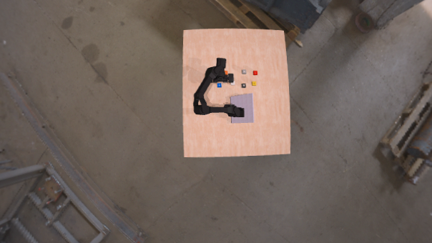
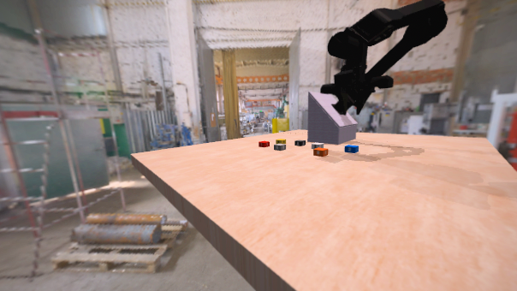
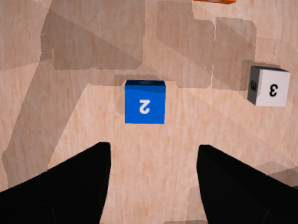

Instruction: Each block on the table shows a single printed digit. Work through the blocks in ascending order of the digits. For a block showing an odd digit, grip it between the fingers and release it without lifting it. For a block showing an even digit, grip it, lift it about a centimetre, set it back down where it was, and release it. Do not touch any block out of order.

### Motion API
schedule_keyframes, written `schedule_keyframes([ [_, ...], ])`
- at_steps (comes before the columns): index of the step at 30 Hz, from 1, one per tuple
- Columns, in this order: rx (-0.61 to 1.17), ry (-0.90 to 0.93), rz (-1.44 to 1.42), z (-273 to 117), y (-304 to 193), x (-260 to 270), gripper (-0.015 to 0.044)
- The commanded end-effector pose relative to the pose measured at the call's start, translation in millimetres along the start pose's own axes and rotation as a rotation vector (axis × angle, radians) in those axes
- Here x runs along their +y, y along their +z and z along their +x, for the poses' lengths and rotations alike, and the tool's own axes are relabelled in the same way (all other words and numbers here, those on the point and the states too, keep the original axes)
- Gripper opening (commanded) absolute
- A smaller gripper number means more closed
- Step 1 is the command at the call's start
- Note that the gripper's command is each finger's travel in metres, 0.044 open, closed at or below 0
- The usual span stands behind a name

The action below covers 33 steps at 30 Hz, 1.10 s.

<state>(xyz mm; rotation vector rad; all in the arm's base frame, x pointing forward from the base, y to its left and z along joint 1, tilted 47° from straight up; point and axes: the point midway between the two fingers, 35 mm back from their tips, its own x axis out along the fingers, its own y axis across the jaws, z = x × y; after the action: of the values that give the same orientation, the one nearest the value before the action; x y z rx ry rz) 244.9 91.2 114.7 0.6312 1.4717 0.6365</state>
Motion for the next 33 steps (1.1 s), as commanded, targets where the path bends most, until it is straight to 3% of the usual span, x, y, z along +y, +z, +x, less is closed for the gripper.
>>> schedule_keyframes([
  [1,0.011,0.008,-0.008,-5.9,-2.7,2.7,0.0120],
  [8,0.011,0.006,-0.007,-5.9,-1.8,-0.1,0.0120],
  [15,0.011,-0.002,-0.007,-5.6,8.7,-107.2,0.0120],
  [21,0.011,0.002,-0.008,-5.2,7.0,-118.3,0.0120],
  [28,0.010,0.005,-0.008,73.5,6.3,-117.5,0.0304],
  [31,0.011,0.006,-0.008,76.0,5.8,-117.2,0.0383],
  [33,0.011,0.006,-0.008,76.3,5.8,-117.2,0.0400],
])
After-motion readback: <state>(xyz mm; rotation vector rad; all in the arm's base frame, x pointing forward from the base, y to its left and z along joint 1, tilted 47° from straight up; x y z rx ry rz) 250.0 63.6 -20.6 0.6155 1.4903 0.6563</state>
